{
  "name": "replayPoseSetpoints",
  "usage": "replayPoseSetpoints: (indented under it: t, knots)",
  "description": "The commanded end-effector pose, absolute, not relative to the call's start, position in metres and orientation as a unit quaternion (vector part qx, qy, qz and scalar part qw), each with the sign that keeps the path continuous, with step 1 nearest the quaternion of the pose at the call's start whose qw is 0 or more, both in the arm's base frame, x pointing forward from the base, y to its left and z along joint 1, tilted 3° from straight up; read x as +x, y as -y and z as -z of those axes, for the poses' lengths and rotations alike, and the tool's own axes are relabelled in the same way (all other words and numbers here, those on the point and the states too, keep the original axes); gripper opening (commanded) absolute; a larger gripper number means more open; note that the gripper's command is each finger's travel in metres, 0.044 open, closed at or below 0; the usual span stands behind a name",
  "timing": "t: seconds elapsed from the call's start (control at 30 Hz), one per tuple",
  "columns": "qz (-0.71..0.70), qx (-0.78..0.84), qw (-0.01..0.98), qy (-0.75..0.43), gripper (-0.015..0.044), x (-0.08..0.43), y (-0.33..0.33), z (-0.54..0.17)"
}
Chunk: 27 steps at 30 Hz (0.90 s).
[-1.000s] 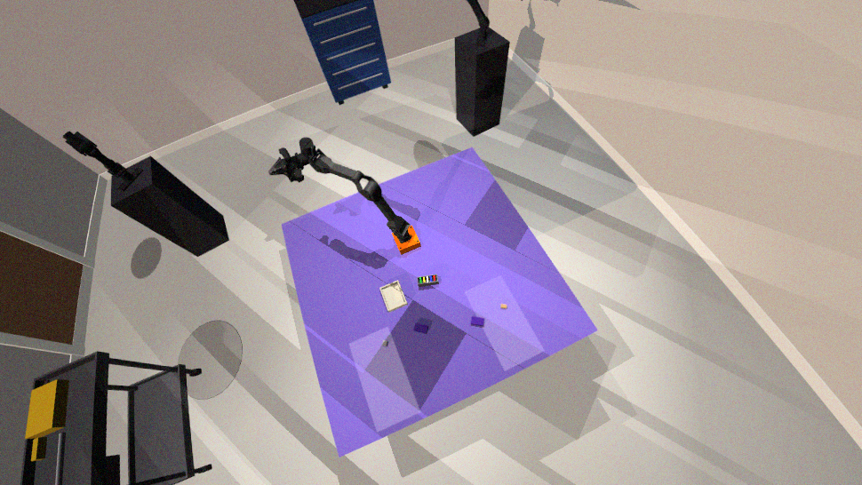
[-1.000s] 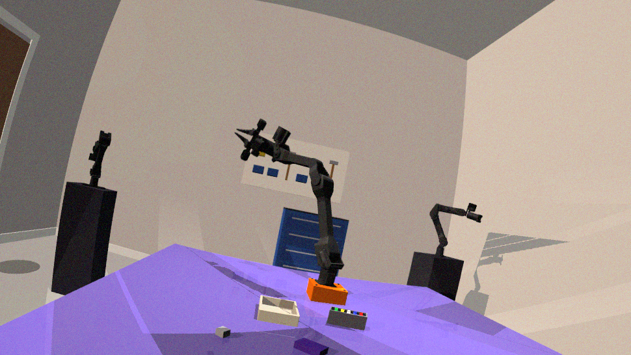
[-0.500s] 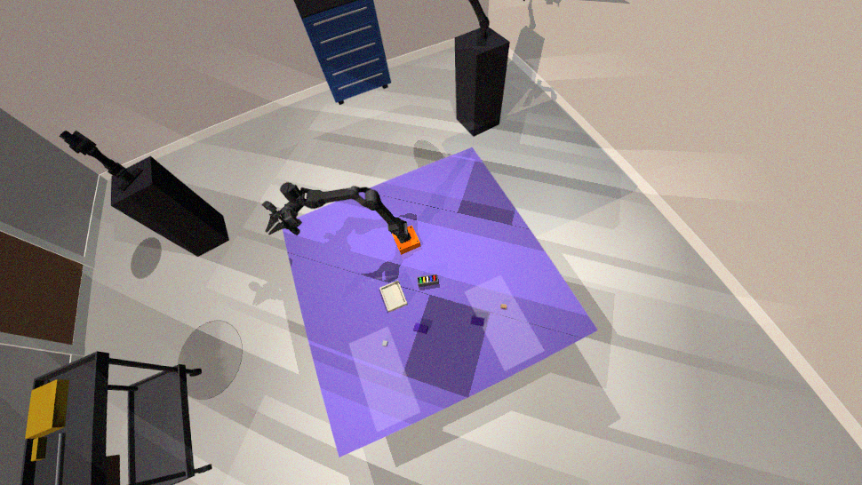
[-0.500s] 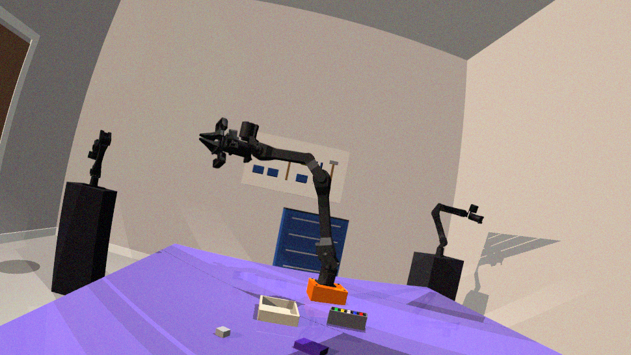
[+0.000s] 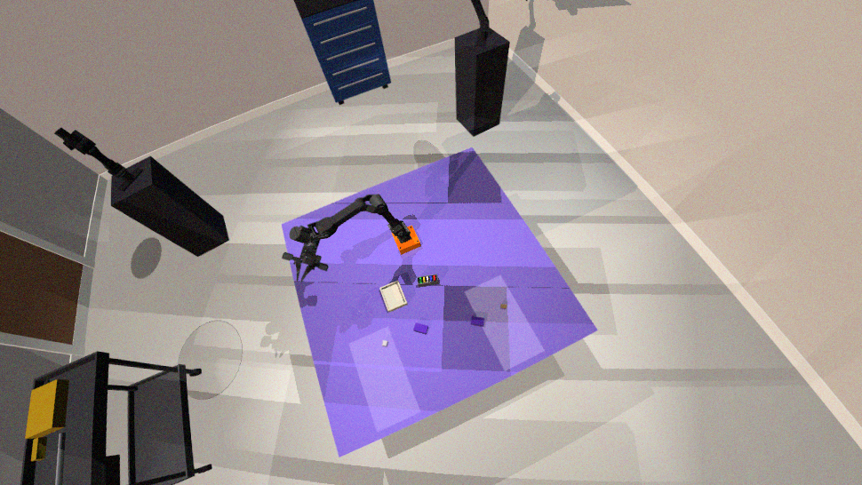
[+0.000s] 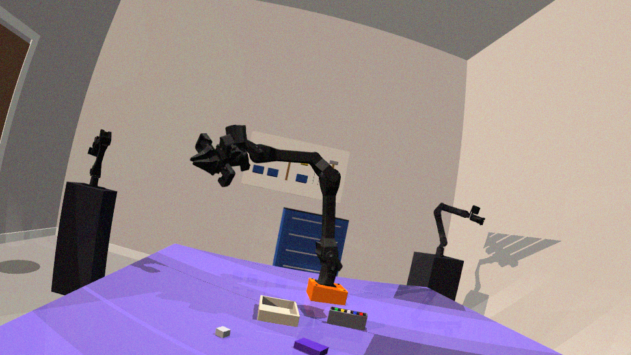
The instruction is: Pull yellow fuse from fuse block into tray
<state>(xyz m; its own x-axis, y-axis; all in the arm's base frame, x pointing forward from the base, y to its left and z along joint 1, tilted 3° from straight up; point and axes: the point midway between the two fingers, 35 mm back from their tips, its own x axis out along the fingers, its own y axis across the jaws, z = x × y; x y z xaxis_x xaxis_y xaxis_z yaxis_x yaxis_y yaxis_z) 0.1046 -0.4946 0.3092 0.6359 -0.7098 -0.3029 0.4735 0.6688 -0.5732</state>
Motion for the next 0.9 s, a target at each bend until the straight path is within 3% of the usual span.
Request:
replayPoseSetpoints:
  t: [0.0, 0.4, 0.87]
  knots:
    - [0.3, -0.152, 0.904, -0.265, 0.0063, 0.165, 0.466, -0.285]
    - [0.181, 0.062, 0.915, -0.355, 0.0063, 0.294, 0.332, -0.198]
    - [0.1, 0.19, 0.794, -0.569, 0.0063, 0.327, 0.125, -0.1]
